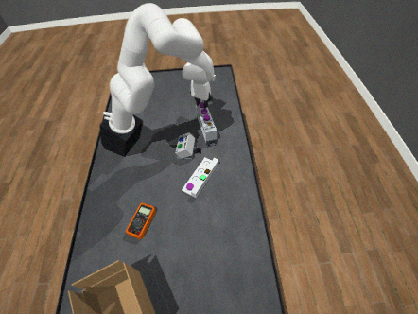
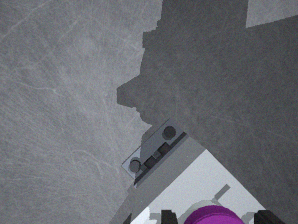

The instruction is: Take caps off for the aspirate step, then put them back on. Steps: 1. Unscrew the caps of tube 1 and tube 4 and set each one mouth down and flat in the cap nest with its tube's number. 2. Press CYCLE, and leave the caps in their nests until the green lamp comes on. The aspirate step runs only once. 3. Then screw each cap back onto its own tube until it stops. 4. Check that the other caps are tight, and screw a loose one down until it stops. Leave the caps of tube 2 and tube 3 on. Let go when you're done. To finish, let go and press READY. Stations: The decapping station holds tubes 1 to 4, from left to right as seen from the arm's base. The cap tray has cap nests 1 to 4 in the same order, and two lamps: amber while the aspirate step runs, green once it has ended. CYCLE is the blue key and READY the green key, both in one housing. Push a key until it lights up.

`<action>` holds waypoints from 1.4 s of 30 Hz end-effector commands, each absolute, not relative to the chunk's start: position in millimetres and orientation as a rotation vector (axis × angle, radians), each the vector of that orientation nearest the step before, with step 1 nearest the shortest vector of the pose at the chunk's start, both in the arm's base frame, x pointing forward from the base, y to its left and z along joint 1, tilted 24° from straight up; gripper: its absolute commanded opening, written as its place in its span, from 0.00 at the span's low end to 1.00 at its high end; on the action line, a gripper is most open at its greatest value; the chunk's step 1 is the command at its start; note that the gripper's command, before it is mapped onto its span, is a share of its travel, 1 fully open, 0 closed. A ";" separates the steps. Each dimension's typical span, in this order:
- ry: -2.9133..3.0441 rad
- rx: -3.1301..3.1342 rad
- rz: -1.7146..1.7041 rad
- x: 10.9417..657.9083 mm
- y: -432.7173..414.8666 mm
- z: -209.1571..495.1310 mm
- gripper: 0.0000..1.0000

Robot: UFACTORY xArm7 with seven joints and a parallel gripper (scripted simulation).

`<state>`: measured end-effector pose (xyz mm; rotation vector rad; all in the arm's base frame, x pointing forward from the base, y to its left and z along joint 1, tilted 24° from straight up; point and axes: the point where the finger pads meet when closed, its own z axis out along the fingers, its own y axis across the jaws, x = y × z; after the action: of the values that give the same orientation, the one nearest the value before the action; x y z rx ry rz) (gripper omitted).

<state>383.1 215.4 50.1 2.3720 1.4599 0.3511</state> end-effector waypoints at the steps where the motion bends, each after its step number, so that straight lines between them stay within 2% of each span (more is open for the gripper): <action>1: 1.726 2.159 0.297 383.8 217.5 52.2 0.46; 12: 2.083 1.776 0.196 383.8 217.5 52.2 0.46; 33: 2.636 0.672 -0.065 383.8 217.5 52.2 0.46; 42: 2.649 0.637 -0.076 383.8 217.5 52.2 0.46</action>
<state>383.0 215.6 50.5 0.6609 2.6115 -0.0519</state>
